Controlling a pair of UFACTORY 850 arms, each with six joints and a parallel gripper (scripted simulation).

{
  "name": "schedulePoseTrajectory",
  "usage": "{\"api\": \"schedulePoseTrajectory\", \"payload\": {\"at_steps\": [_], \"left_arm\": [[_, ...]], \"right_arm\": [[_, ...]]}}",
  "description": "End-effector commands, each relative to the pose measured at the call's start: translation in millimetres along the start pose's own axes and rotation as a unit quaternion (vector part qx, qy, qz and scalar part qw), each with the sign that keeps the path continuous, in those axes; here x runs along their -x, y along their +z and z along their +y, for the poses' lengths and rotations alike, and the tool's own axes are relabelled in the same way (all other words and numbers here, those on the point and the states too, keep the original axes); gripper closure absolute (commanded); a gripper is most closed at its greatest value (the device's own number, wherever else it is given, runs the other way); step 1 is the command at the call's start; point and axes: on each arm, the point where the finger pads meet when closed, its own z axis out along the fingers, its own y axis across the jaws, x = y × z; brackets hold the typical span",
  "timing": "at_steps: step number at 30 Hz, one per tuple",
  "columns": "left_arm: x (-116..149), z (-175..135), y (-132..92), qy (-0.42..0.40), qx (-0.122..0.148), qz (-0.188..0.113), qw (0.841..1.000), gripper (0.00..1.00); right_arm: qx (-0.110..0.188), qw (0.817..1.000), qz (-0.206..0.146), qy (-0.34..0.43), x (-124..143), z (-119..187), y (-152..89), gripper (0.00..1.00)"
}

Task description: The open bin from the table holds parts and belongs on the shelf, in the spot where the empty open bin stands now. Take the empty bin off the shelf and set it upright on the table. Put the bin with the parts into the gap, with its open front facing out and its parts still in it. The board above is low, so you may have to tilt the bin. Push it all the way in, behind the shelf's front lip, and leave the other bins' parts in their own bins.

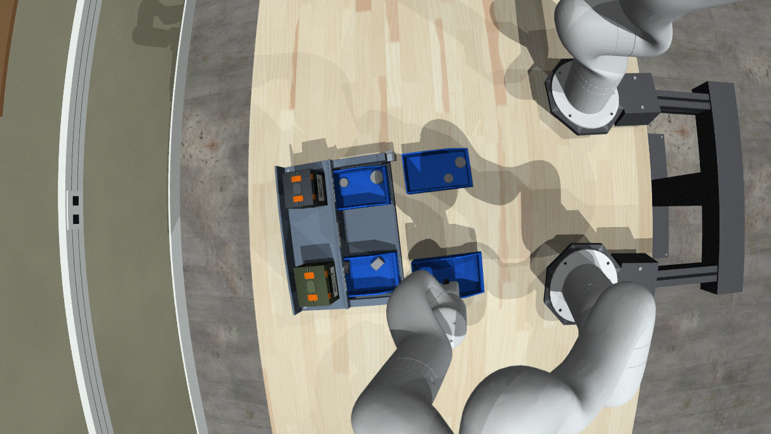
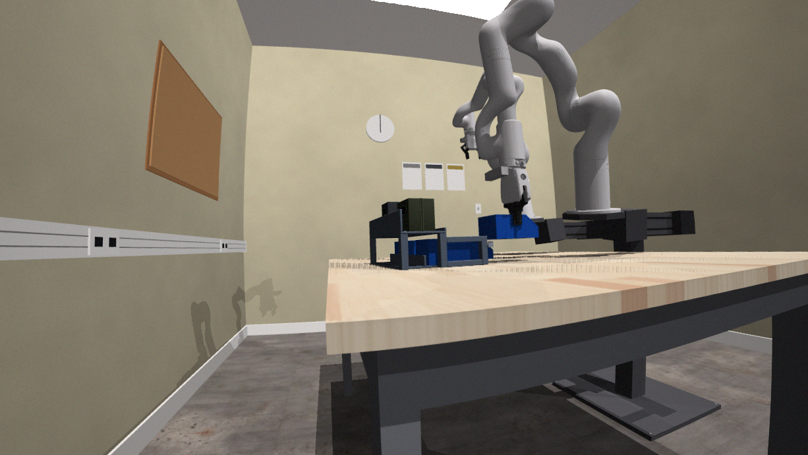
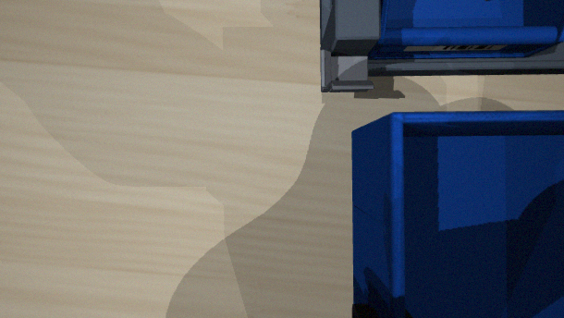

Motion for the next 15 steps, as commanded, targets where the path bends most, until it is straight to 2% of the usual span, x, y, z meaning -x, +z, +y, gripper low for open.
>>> {"api": "schedulePoseTrajectory", "payload": {"at_steps": [1, 9, 15], "left_arm": [[-0.5, 0.0, 8.6, 0.0, 0.001, 0.001, 1.0, 1.0], [-0.5, 0.0, 26.0, 0.0, 0.001, 0.001, 1.0, 1.0], [-0.5, 0.1, 47.1, 0.0, 0.001, 0.001, 1.0, 1.0]], "right_arm": [[0.0, 1.0, 0.001, 0.0, -0.4, 0.0, -0.9, 0.0], [0.0, 1.0, 0.001, 0.0, -0.4, 0.0, -0.9, 0.0], [0.0, 1.0, 0.001, 0.0, -0.4, 0.0, -0.9, 0.0]]}}
